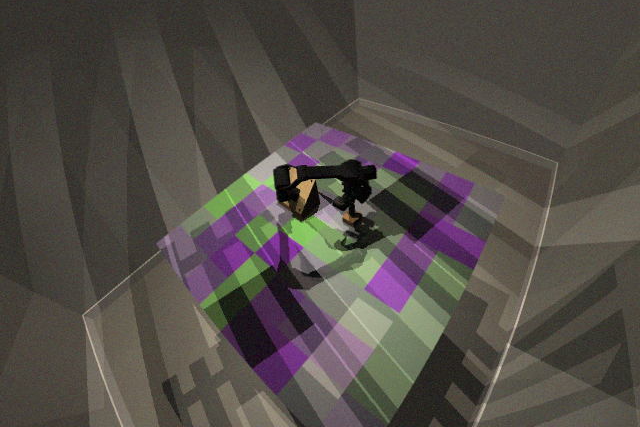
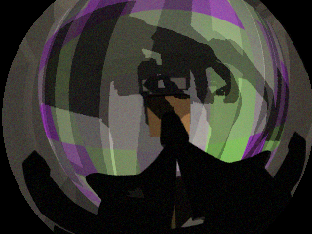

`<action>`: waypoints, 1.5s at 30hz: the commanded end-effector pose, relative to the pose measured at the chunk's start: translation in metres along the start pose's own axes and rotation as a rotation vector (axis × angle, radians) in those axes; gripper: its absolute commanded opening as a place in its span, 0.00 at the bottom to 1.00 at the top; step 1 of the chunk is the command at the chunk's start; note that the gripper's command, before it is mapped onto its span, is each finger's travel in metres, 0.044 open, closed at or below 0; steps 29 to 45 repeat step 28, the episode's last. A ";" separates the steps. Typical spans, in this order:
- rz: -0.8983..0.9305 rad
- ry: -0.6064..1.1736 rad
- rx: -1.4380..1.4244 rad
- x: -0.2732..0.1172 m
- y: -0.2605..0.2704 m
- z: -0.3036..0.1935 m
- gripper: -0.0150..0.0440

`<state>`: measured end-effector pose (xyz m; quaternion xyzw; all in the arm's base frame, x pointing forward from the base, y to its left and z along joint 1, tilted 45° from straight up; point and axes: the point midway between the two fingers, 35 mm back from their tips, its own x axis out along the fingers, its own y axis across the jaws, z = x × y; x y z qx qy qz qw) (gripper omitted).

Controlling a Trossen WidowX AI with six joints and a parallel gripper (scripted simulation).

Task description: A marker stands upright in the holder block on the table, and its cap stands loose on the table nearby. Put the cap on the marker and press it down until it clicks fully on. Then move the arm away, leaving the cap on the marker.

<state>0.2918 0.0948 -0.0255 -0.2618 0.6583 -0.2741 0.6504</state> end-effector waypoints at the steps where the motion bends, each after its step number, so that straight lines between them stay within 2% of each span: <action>1: 0.010 -0.008 0.005 -0.029 0.003 0.004 0.25; 5: 0.010 -0.006 0.004 -0.079 0.003 0.002 0.25; 10: 0.009 -0.006 0.004 -0.087 0.002 0.000 0.25; 27: 0.009 -0.006 0.004 -0.087 0.002 0.000 1.00; 45: 0.009 -0.006 0.004 -0.087 0.002 0.000 1.00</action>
